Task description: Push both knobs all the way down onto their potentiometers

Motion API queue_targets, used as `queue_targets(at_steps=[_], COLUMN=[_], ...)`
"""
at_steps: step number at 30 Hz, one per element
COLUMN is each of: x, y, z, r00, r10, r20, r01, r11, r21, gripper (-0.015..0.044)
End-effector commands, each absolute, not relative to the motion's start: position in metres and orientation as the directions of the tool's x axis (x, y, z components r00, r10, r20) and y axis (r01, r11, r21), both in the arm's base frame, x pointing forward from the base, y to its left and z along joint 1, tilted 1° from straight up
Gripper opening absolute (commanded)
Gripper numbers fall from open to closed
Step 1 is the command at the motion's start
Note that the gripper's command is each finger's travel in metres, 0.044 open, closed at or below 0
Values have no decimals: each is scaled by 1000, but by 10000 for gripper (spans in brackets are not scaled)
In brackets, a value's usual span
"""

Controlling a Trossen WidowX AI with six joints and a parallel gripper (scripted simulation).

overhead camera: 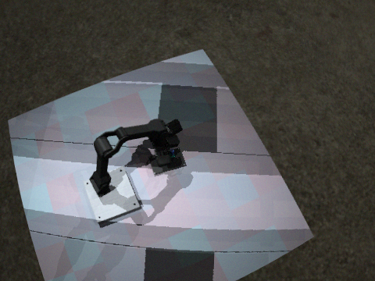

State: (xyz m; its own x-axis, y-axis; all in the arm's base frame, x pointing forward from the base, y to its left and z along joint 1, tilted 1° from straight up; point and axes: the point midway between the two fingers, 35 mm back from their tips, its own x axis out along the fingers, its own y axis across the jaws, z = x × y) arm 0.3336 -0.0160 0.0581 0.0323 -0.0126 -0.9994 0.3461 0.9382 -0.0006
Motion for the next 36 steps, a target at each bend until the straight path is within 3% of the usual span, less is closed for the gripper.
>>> queue_targets(at_steps=[1,13,21,29,36], x=[335,334,333,351,354], y=[-17,-17,-16,-23,-24], z=[57,75,71,82,85], r00=[20,20,16,90,84], r10=[-16,-16,-12,-7,-8], r20=[-1000,-1000,-1000,-996,-996], r01=[345,345,346,200,-39], r11=[938,938,938,980,999], r21=[-8,-8,-6,11,-12], gripper=[0,0,210,0,0])
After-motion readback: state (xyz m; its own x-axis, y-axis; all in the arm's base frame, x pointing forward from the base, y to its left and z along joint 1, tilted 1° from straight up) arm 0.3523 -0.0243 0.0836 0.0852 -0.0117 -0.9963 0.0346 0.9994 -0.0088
